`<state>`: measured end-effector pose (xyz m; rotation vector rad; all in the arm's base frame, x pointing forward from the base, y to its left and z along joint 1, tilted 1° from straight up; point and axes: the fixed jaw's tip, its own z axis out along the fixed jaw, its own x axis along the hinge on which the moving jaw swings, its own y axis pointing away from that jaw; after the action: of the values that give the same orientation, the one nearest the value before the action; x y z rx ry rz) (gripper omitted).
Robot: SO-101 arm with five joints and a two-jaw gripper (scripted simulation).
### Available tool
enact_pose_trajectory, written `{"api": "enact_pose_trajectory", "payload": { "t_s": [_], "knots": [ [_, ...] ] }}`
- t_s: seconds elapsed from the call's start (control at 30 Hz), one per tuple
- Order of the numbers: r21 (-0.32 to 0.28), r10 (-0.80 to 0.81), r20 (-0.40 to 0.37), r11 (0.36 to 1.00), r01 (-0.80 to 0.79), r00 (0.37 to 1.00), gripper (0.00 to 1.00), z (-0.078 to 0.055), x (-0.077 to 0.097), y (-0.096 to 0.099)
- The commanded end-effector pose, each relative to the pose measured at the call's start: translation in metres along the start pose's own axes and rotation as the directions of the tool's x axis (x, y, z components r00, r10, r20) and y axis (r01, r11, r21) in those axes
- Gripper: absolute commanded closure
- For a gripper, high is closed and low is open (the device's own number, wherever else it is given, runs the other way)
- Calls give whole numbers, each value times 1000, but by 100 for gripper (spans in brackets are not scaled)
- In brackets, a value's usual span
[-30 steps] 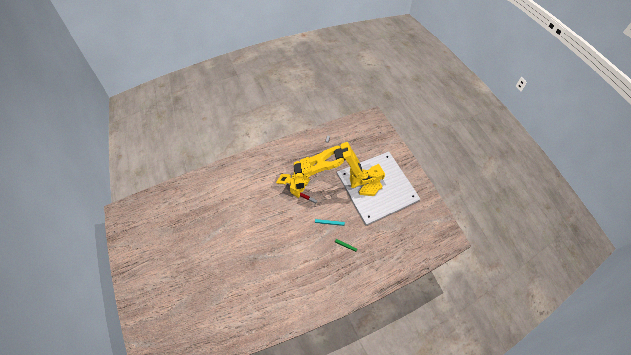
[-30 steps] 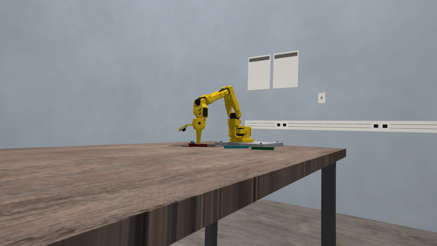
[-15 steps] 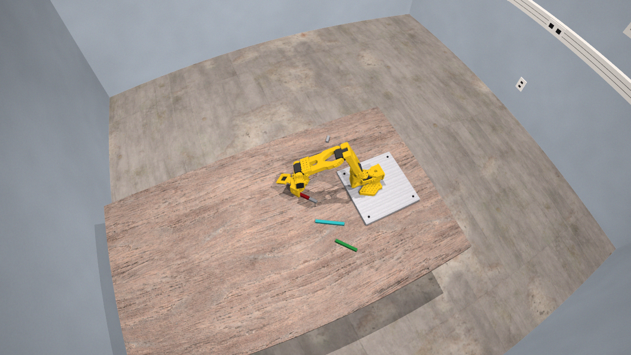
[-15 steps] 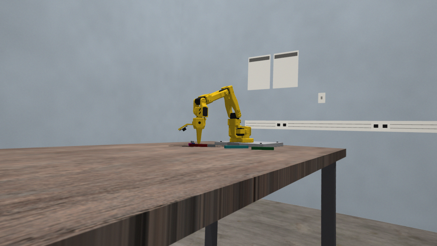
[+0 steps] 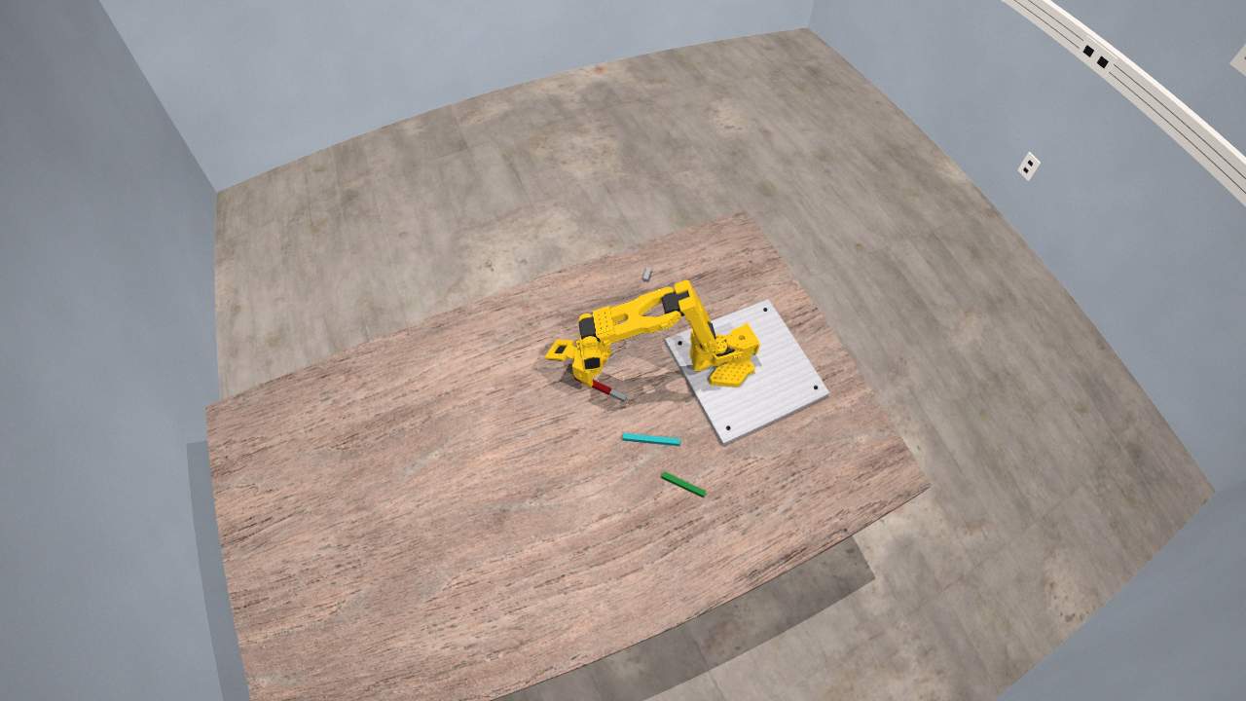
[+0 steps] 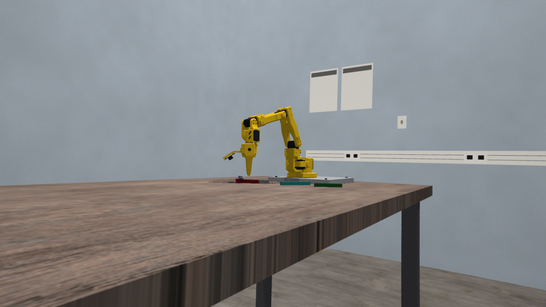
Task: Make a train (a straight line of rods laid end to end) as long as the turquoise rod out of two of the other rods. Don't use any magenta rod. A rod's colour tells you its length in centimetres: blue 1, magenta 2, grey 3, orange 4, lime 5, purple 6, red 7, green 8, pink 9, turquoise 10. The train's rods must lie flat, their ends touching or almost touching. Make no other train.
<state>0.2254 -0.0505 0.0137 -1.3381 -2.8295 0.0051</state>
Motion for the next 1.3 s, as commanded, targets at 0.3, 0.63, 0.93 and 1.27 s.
{"api": "enact_pose_trajectory", "payload": {
  "t_s": [0.3,0.63,0.93,1.27],
  "knots": [
    [-9,-2,10,1000,2,1000,83,-6,0,2],
    [-9,-2,10,1000,2,1000,83,-16,0,3],
    [-9,-2,10,1000,2,1000,83,-31,0,2],
    [-9,-2,10,1000,2,1000,83,-35,0,2]
  ]
}}
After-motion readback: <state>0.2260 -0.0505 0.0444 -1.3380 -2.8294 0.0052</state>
